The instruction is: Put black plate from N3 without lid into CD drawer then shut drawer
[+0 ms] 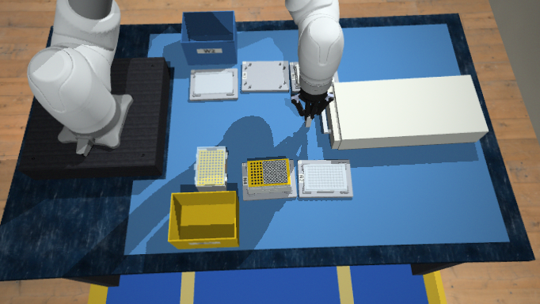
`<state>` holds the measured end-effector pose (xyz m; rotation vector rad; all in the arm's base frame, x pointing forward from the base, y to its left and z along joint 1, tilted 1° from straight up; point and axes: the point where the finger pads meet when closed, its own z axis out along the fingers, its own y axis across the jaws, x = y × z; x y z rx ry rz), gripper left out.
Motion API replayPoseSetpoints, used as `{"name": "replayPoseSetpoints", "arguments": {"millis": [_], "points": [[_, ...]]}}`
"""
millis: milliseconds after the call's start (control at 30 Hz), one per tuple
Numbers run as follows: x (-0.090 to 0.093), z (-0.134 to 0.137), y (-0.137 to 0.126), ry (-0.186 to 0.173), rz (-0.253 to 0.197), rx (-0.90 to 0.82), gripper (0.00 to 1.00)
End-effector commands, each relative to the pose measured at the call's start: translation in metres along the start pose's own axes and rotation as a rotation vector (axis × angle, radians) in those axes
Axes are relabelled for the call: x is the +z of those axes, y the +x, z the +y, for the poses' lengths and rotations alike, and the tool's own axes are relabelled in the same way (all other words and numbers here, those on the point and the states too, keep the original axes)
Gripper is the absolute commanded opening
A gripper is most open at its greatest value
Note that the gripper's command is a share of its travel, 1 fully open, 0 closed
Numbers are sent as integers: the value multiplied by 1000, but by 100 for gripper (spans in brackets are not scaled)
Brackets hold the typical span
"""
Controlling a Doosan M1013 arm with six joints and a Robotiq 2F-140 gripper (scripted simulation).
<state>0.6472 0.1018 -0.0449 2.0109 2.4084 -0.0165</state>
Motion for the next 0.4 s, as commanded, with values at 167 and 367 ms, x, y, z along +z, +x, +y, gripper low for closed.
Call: {"name": "replayPoseSetpoints", "arguments": {"millis": [167,367], "points": [[0,-10,0,0,0,0,0],[0,-11,0,0,0,0,0]]}}
